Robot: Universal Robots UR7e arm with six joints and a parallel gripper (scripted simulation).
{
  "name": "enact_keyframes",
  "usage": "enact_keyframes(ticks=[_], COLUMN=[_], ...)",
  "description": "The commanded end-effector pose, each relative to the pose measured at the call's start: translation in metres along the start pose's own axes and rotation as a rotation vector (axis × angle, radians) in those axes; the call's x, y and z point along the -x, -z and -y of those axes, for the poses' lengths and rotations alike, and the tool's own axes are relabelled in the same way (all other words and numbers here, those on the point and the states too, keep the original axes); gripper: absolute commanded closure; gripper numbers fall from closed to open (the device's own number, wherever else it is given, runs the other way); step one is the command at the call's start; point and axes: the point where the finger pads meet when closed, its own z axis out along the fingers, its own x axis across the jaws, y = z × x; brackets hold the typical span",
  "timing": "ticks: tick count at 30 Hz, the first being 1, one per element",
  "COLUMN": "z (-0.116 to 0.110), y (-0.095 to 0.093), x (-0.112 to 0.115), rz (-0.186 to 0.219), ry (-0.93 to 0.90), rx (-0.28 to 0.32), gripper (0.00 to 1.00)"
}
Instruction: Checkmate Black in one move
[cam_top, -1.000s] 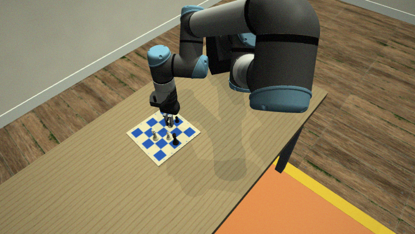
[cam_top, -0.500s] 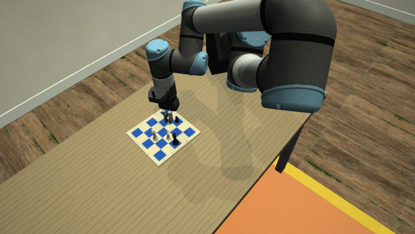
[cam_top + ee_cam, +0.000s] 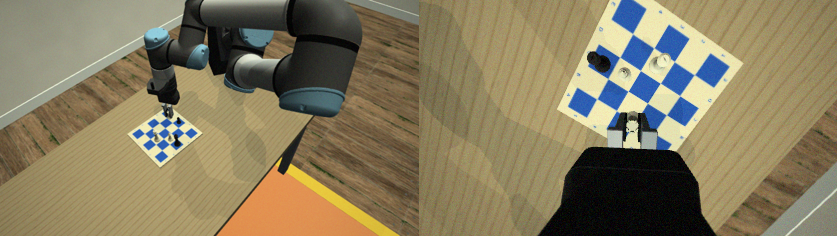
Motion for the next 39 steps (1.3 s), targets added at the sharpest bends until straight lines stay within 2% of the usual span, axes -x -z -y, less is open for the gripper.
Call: enact_keyframes(ticks=[1,8,30,34,39], z=[0.000,0.000,0.001,0.007,0.022], y=[0.018,0.031,0.036,0.036,0.037], x=[0.000,0.000,0.001,0.008,0.027], rz=[-0.001,-0.001,-0.001,-0.001,-0.001], ry=[0.001,0.001,-0.006,-0.064,-0.220], rx=[-0.001,-0.001,-0.001,0.000,0.000], gripper=[1.00,1.00,1.00,1.00,1.00])
